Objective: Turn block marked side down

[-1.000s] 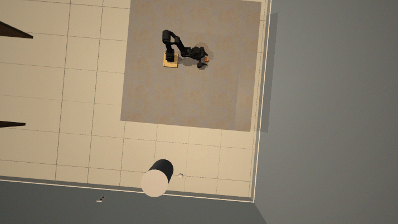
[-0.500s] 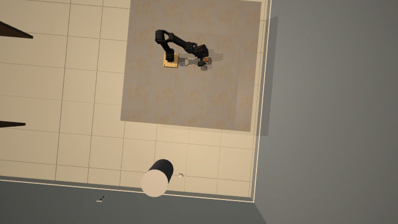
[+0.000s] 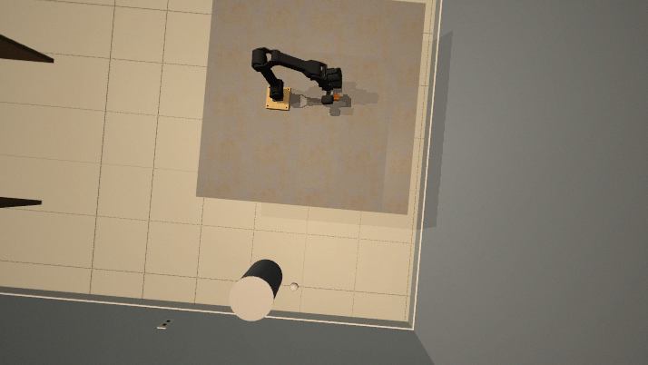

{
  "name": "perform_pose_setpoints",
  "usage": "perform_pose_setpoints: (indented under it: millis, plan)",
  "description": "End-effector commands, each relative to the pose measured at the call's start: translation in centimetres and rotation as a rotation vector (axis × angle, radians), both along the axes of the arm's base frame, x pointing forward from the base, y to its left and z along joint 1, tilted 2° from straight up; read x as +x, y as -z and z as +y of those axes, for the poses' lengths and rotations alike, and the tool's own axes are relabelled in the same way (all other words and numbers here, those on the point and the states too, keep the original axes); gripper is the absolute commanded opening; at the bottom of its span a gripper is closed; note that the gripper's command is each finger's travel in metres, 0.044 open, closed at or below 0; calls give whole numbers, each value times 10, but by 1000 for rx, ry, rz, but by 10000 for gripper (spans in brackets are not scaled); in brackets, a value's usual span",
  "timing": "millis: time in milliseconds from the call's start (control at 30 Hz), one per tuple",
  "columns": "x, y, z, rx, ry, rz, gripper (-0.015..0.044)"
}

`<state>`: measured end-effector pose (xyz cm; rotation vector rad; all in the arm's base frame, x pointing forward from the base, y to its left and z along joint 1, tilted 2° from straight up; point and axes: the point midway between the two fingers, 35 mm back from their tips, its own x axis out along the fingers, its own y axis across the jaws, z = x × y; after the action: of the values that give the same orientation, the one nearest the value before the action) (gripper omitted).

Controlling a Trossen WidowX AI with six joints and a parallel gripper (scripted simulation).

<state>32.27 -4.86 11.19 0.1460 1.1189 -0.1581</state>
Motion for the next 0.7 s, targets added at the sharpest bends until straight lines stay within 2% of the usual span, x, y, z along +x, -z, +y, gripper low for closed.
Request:
perform_pose_setpoints:
  millis: [0,300,467,600,667]
  plan:
    - [12,-5,-1,22,-9,95,440]
    - [29,-15,-6,79,-20,375,440]
    - [30,-13,-7,84,-21,394,440]
    - [32,18,-6,84,-21,394,440]
    - [32,20,-6,84,-21,394,440]
